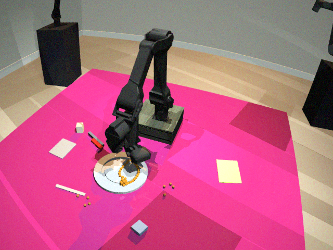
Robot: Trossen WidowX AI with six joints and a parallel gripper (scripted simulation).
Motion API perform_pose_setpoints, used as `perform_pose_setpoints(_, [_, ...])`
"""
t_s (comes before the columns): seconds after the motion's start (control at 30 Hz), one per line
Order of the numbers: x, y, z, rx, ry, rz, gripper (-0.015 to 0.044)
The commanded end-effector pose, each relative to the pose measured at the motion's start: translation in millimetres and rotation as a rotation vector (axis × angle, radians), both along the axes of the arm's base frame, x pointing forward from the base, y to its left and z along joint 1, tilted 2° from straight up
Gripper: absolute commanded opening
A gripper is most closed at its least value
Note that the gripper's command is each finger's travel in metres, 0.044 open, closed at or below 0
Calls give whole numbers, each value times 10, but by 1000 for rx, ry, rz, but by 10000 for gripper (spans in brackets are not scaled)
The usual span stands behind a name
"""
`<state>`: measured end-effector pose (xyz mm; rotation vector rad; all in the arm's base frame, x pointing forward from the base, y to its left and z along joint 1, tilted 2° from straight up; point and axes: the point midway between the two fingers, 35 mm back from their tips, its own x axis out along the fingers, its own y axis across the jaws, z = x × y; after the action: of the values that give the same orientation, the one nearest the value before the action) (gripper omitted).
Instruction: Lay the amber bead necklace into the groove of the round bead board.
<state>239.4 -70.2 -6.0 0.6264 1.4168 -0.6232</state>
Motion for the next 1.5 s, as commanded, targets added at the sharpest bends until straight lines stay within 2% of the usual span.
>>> perform_pose_setpoints(0.0, [6, -1, 4, -1, -2, 0, 263])
perform_pose_setpoints(0.23, [-4, 1, 16, 0, 1, 1, 440])
perform_pose_setpoints(0.97, [-6, 2, 50, 1, -1, 6, 440])
perform_pose_setpoints(1.2, [68, -65, 367, -16, 4, 286, 256])
perform_pose_setpoints(1.37, [70, -67, 378, -16, 4, 295, 125])
perform_pose_setpoints(1.47, [71, -68, 365, -16, 4, 295, 120])
